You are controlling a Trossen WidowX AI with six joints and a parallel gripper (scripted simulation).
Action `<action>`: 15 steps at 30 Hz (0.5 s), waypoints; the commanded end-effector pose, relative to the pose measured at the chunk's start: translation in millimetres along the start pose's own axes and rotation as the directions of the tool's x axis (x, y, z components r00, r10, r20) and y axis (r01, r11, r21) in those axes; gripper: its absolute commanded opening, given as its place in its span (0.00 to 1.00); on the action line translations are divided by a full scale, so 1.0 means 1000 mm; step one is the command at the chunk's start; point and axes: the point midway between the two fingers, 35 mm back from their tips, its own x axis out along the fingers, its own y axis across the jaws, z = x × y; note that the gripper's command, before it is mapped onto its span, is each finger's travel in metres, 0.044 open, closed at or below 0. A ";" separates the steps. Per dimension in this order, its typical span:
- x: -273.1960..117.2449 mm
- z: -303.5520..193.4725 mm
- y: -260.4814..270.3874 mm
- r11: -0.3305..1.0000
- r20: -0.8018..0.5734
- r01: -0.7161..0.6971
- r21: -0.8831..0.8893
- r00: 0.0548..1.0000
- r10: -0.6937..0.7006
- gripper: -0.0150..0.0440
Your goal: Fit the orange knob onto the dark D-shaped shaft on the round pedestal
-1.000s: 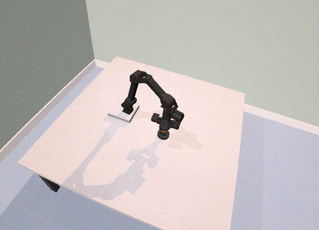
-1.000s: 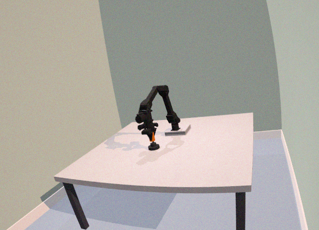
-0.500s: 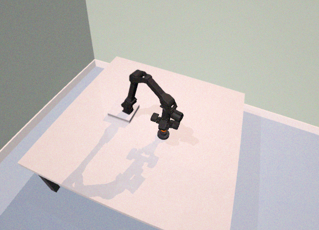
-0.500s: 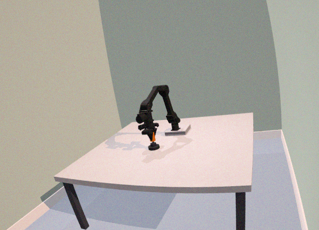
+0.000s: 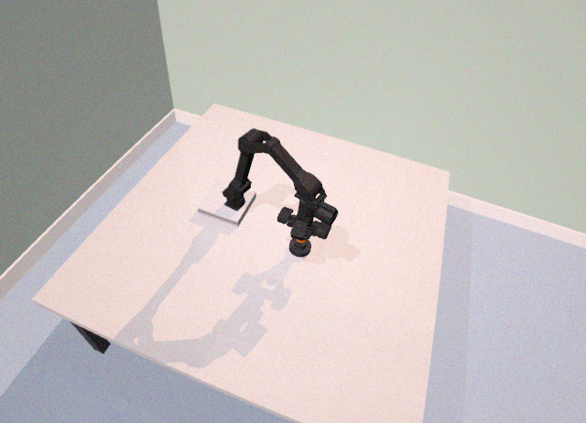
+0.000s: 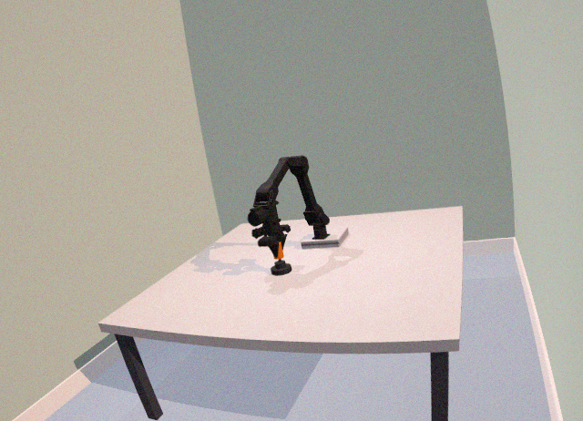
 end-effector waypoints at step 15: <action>0.000 0.001 0.004 0.983 0.003 -0.007 0.184 1.000 0.006 0.25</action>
